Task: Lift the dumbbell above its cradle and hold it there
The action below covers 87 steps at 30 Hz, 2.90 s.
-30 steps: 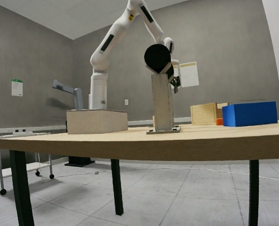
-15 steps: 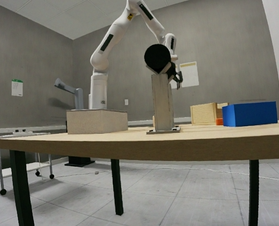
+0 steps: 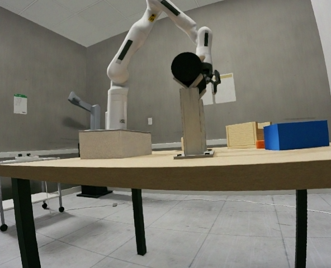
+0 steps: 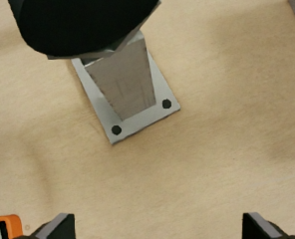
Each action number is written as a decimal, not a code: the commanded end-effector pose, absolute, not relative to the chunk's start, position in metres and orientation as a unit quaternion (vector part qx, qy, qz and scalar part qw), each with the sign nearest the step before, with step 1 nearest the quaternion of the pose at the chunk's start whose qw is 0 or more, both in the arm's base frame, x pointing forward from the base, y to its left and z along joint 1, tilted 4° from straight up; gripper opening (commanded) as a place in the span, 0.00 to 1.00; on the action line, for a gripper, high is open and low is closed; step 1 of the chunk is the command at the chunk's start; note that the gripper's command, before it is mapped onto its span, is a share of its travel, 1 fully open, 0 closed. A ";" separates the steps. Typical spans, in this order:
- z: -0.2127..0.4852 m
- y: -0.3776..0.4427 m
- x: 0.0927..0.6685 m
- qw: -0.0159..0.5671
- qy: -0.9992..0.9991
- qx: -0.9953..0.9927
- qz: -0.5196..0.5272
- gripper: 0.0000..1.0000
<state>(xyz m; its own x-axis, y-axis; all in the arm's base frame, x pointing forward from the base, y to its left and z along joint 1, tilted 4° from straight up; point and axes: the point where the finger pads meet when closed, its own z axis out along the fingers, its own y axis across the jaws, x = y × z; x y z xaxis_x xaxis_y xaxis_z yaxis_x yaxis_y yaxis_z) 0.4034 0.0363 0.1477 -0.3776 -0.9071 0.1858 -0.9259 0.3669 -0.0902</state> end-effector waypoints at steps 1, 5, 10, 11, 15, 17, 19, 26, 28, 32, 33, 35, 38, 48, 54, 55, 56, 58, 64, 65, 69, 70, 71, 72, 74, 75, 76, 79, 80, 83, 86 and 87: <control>0.160 0.021 0.413 0.038 -0.873 0.477 0.092 1.00; 0.170 0.008 0.419 0.027 -0.912 0.399 0.088 1.00; 0.183 -0.008 0.427 0.011 -0.954 0.288 0.081 1.00; 0.185 -0.011 0.428 0.008 -0.960 0.270 0.080 1.00; 0.189 -0.016 0.430 0.003 -0.968 0.239 0.077 1.00; 0.192 -0.019 0.431 0.000 -0.974 0.216 0.075 1.00; 0.194 -0.022 0.432 -0.002 -0.977 0.199 0.074 1.00; 0.196 -0.024 0.433 -0.005 -0.981 0.182 0.072 1.00; 0.196 -0.024 0.433 -0.005 -0.981 0.181 0.072 1.00; 0.197 -0.026 0.434 -0.006 -0.983 0.172 0.071 1.00; 0.198 -0.027 0.434 -0.008 -0.984 0.163 0.070 1.00; 0.201 -0.030 0.435 -0.010 -0.987 0.143 0.069 1.00; 0.202 -0.032 0.436 -0.012 -0.989 0.133 0.067 1.00; 0.206 -0.038 0.437 -0.016 -0.993 0.094 0.064 1.00; 0.213 -0.047 0.438 -0.021 -0.998 0.034 0.058 1.00; 0.213 -0.047 0.438 -0.021 -0.998 0.034 0.058 1.00; 0.213 -0.047 0.438 -0.021 -0.998 0.034 0.058 1.00; 0.213 -0.047 0.438 -0.021 -0.998 0.034 0.058 1.00; 0.216 -0.052 0.439 -0.024 -0.998 0.005 0.055 1.00; 0.218 -0.054 0.439 -0.025 -0.998 -0.010 0.053 1.00; 0.221 -0.058 0.439 -0.027 -0.998 -0.040 0.050 1.00; 0.221 -0.058 0.439 -0.027 -0.998 -0.040 0.050 1.00; 0.221 -0.058 0.439 -0.027 -0.998 -0.040 0.050 1.00; 0.221 -0.058 0.439 -0.027 -0.998 -0.040 0.050 1.00; 0.221 -0.059 0.439 -0.027 -0.998 -0.040 0.050 1.00; 0.221 -0.059 0.439 -0.027 -0.998 -0.040 0.050 1.00; 0.221 -0.059 0.439 -0.027 -0.998 -0.042 0.050 1.00; 0.221 -0.062 0.439 -0.027 -0.997 -0.056 0.048 1.00; 0.221 -0.062 0.439 -0.027 -0.997 -0.056 0.048 1.00; 0.222 -0.066 0.437 -0.027 -0.996 -0.076 0.046 1.00; 0.224 -0.075 0.435 -0.027 -0.991 -0.123 0.042 1.00; 0.225 -0.079 0.434 -0.027 -0.989 -0.143 0.040 1.00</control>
<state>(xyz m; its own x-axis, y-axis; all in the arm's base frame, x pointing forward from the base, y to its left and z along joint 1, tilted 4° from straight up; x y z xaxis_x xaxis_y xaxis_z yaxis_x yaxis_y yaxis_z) 0.4357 -0.0679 0.2220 -0.9776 0.2021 -0.0594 0.2064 0.9753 -0.0788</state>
